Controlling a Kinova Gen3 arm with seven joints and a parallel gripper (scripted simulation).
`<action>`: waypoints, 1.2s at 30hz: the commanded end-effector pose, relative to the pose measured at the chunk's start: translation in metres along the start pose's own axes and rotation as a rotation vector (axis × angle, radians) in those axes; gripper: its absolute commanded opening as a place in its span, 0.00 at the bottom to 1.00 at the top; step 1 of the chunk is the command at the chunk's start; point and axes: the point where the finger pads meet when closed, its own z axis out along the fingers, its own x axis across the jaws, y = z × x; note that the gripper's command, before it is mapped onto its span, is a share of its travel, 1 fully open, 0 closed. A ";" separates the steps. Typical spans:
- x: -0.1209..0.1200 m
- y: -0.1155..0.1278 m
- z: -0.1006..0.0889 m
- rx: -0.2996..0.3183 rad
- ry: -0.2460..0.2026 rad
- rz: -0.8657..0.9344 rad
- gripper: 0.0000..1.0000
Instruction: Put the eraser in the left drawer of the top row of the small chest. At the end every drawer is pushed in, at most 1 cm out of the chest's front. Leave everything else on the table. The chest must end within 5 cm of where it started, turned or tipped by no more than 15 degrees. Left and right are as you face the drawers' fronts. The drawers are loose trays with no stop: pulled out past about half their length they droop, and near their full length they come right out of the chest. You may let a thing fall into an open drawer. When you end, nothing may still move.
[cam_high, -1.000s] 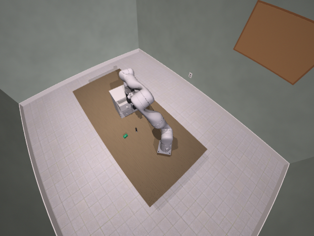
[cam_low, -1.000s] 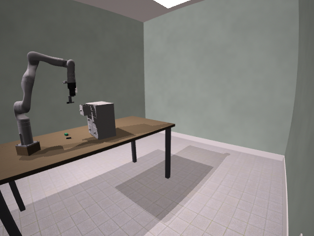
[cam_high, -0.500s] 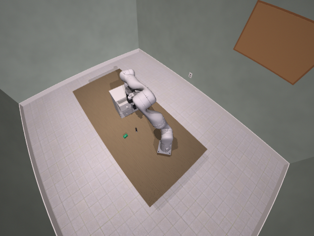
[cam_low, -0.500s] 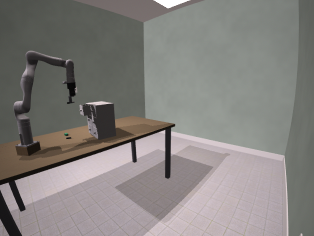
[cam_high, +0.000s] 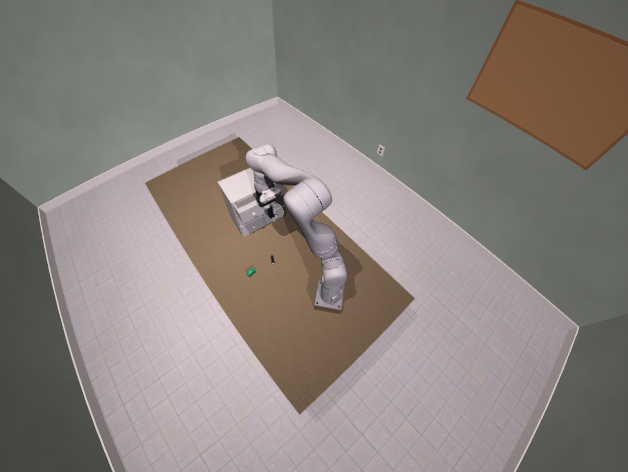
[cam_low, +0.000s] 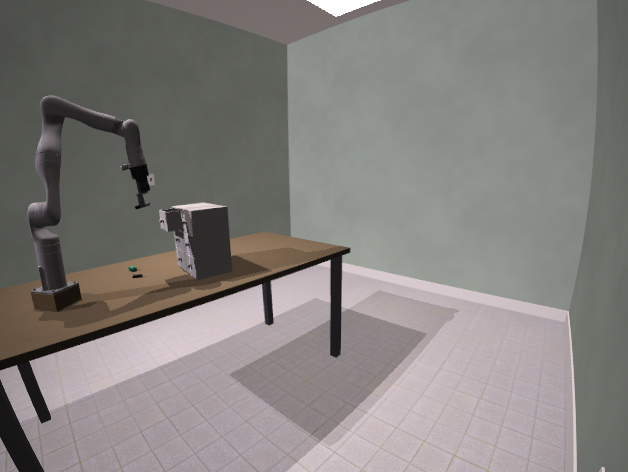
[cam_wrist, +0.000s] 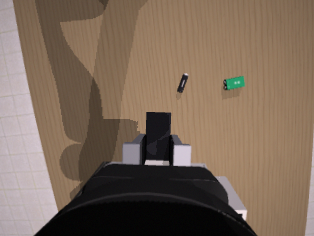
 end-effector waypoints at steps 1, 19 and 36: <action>0.011 -0.004 -0.005 -0.027 0.021 -0.020 0.45; 0.010 -0.007 -0.002 -0.246 0.023 -0.017 0.45; 0.010 -0.008 -0.002 -0.486 0.026 -0.012 0.45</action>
